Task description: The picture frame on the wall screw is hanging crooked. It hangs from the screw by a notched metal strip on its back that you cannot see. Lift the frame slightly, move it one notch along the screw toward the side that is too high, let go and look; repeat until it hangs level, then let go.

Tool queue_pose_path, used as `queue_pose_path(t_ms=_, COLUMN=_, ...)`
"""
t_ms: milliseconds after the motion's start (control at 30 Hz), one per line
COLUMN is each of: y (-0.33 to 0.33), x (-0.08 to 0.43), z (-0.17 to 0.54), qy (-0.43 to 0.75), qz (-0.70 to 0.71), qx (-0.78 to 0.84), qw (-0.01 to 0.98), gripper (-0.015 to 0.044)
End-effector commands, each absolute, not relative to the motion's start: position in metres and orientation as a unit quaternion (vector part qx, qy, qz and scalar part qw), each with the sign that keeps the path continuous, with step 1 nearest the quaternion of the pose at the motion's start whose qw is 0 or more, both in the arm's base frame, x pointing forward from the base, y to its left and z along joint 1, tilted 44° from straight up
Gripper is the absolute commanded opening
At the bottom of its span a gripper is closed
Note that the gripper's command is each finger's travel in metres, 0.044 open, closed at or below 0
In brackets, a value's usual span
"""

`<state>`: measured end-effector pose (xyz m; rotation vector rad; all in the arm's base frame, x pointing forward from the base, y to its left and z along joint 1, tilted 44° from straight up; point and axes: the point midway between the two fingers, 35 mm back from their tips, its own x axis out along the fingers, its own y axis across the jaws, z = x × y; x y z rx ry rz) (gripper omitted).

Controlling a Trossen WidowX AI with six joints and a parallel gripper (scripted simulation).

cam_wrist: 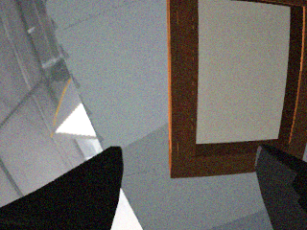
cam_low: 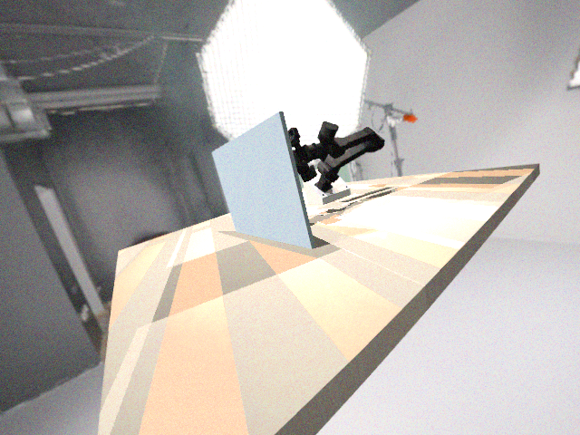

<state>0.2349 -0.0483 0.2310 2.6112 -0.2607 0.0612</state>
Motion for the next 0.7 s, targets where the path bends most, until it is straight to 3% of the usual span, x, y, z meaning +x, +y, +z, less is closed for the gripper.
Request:
queue_pose_path(t_ms=0, y=-0.052, x=0.251, z=0.236, qy=-0.097, qz=0.02, qx=0.961, qw=0.257, gripper=0.026)
queue_pose_path(t_ms=300, y=-0.06, x=0.299, z=0.233, qy=-0.098, qz=0.022, qx=0.961, qw=0.257, gripper=0.026)
queue_pose_path(t_ms=667, y=-0.06, x=0.3, z=0.233, qy=-0.098, qz=0.022, qx=0.961, qw=0.257, gripper=0.026)
